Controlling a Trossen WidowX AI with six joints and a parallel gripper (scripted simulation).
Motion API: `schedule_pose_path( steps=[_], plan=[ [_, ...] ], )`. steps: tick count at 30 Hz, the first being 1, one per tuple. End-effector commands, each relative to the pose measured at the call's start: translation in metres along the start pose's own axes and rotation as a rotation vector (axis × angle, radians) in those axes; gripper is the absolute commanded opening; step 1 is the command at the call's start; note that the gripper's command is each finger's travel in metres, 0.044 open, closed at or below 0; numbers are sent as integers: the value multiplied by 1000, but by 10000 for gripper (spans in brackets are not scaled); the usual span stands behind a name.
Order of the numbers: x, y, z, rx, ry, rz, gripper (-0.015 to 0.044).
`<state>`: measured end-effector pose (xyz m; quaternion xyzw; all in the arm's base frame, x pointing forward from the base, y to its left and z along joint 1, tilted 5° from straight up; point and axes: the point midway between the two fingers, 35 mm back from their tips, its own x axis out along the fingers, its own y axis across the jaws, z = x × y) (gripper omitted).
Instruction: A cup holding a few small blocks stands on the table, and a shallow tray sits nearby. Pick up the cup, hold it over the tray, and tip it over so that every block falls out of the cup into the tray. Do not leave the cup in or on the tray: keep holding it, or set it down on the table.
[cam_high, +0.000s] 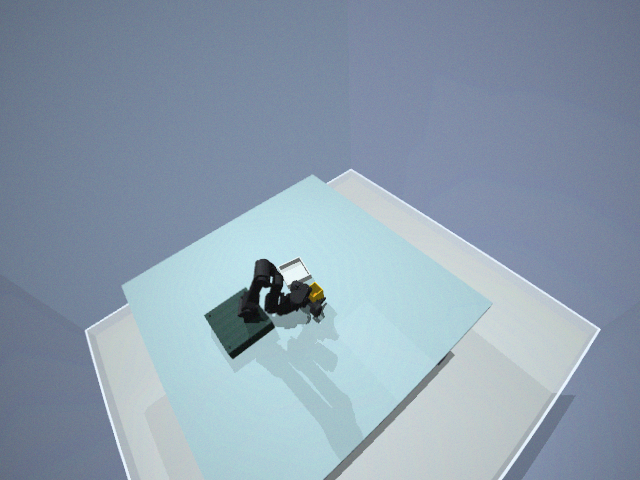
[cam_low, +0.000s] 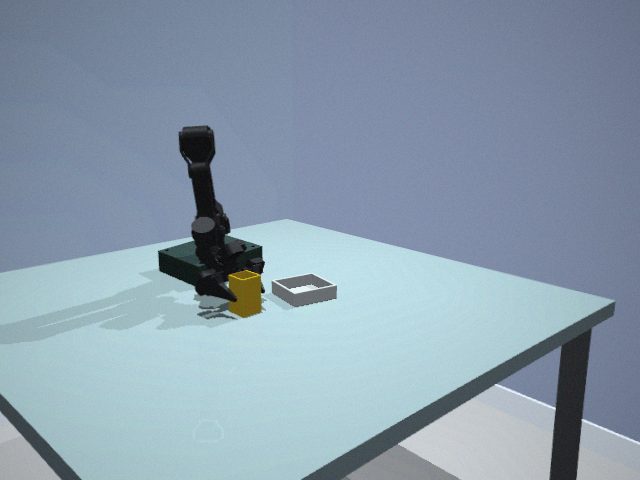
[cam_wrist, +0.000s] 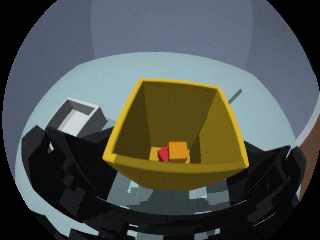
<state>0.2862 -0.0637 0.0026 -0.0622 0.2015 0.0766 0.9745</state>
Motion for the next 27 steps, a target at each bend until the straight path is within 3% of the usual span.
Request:
schedule_pose_path(
  steps=[1,9,27],
  plan=[
    [3,-2,1,0,-3,-4,358],
    [3,-2,1,0,-3,-4,358],
    [3,-2,1,0,-3,-4,238]
  ],
)
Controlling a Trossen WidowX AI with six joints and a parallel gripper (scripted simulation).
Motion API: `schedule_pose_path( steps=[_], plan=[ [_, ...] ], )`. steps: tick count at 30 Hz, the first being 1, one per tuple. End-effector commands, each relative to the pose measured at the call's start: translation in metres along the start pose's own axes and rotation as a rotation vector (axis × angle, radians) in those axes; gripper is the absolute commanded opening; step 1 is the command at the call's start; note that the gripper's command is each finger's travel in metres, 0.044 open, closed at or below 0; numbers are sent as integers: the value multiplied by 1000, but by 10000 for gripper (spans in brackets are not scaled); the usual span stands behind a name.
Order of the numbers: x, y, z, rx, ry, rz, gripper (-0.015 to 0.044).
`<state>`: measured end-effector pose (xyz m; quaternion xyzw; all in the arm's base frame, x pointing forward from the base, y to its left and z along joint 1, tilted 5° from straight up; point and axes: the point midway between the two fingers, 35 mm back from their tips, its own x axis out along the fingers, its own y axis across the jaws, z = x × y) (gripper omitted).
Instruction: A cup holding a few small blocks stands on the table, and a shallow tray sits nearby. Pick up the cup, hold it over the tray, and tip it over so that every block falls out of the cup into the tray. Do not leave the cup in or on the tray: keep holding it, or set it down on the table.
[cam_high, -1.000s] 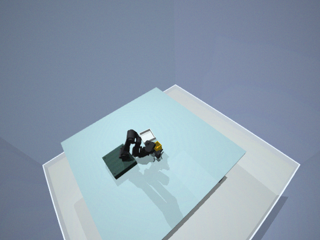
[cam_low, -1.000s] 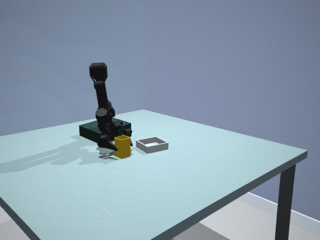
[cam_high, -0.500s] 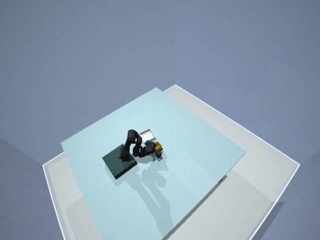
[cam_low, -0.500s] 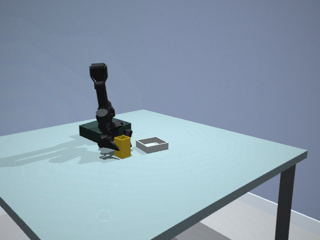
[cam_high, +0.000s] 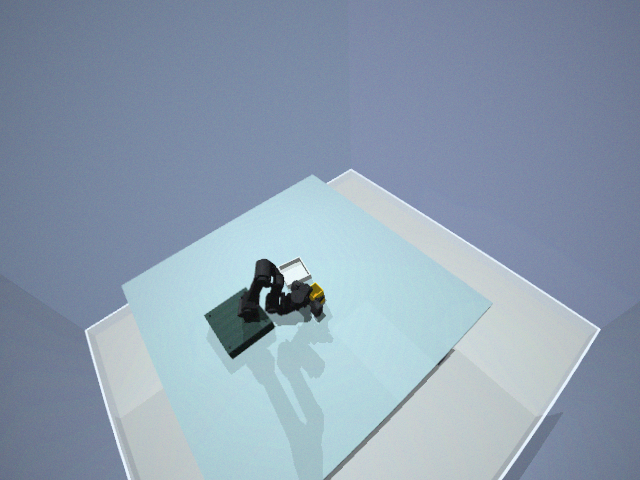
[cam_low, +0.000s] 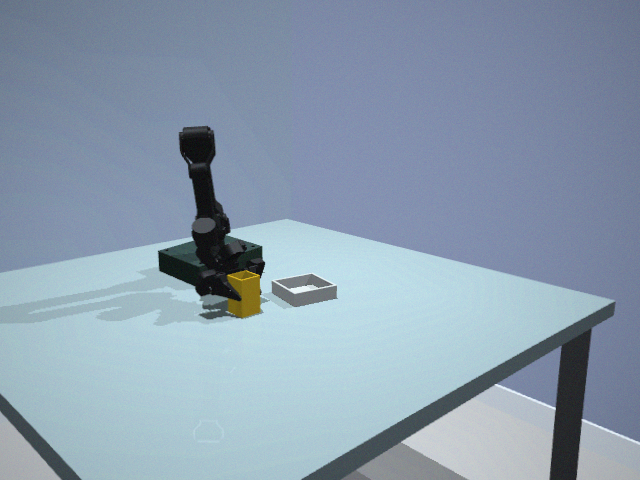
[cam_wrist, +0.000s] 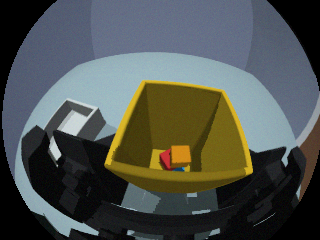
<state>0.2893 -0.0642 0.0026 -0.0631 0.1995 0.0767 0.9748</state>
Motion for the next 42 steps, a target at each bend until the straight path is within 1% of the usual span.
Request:
schedule_pose_path(
  steps=[1,9,42],
  plan=[
    [0,-1,0,2,1,-3,212],
    [-4,-1,10,2,0,-3,2],
    [-21,-2,51,1,-1,-4,0]
  ],
)
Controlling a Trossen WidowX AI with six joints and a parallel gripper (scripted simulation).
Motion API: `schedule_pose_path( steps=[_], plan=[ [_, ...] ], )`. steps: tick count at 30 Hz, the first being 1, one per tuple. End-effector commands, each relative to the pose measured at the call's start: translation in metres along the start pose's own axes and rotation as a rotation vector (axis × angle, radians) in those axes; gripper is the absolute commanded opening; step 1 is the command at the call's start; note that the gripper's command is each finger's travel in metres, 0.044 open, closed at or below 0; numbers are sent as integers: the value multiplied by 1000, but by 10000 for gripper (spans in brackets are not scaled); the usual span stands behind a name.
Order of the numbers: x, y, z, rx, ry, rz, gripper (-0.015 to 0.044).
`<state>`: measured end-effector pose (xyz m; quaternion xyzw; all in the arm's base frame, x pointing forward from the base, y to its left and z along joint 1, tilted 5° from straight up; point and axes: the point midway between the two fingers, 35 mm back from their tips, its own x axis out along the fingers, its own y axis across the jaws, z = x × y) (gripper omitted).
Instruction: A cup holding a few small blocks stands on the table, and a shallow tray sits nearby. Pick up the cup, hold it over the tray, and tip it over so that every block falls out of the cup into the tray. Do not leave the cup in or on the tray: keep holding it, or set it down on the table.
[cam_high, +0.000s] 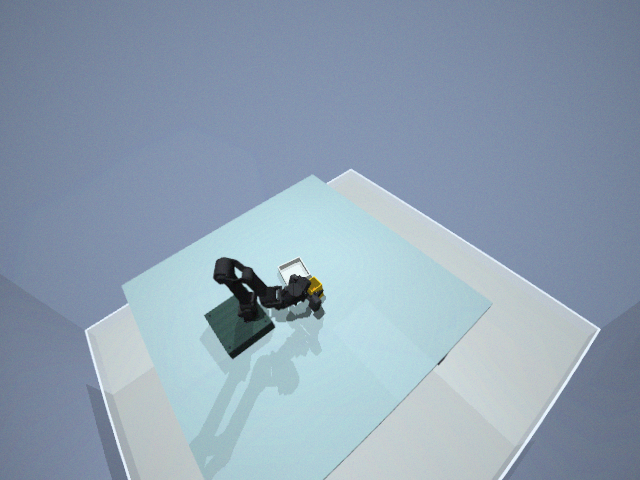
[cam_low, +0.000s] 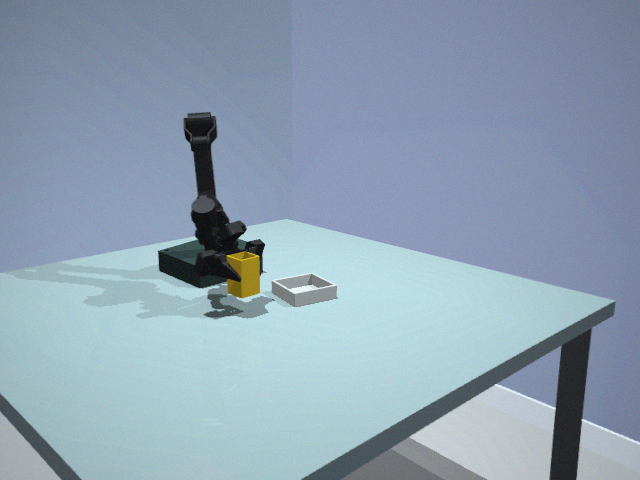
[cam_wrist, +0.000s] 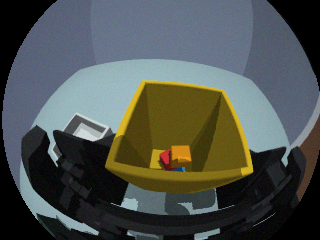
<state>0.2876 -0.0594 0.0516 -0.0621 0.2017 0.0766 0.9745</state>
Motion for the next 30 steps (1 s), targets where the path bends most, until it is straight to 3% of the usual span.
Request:
schedule_pose_path(
  steps=[1,30],
  plan=[
    [-1,-2,7,-1,-5,-4,0],
    [28,65,25,-39,15,90,0]
  ],
)
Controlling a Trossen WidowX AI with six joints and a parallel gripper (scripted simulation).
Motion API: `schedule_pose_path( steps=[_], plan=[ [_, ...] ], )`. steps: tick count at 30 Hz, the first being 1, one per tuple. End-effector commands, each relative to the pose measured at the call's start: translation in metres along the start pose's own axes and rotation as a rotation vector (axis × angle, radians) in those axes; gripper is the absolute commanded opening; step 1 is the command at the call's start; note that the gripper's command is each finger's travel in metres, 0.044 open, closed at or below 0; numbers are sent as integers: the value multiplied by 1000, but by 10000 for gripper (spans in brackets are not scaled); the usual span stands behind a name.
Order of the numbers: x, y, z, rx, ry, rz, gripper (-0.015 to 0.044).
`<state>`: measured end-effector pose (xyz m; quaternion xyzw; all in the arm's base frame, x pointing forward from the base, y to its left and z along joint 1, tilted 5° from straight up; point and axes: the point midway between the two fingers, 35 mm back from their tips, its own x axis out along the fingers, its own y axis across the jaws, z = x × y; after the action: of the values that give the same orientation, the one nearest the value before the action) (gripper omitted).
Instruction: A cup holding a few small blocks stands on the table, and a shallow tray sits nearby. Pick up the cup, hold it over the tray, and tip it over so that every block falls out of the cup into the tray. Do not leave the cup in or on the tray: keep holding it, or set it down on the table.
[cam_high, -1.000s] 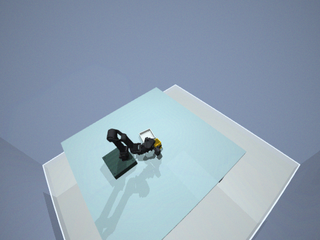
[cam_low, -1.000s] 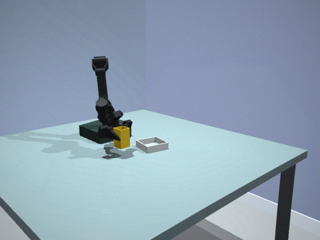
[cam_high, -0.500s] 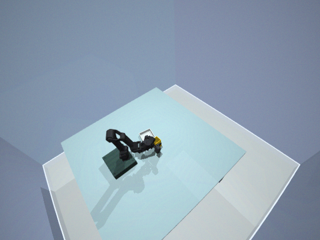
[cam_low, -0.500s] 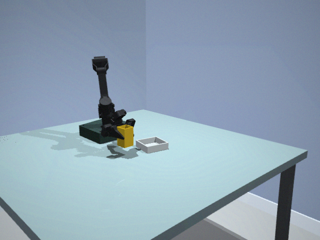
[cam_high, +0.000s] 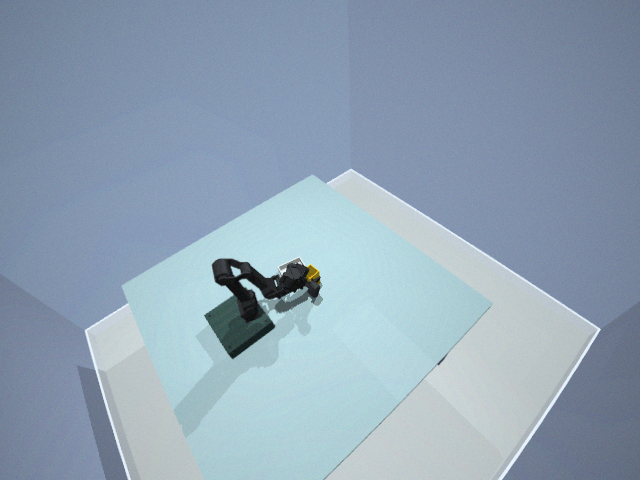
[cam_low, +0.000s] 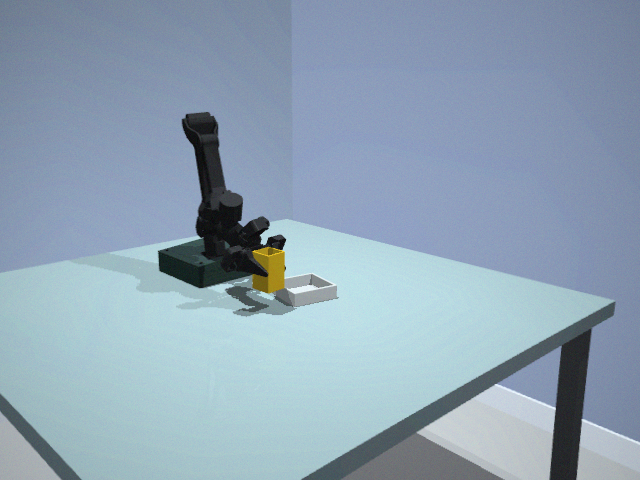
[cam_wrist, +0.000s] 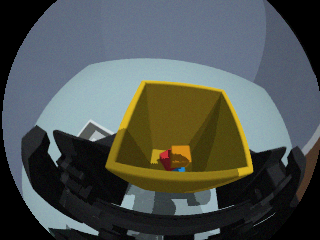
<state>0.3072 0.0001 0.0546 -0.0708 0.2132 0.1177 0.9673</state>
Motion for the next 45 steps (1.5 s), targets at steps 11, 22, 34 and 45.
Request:
schedule_pose_path(
  steps=[11,22,34,45],
  plan=[
    [14,43,14,-24,-6,51,0],
    [19,78,22,-41,-12,89,0],
    [18,118,28,-56,-25,132,0],
    [16,137,31,-58,-33,152,0]
  ],
)
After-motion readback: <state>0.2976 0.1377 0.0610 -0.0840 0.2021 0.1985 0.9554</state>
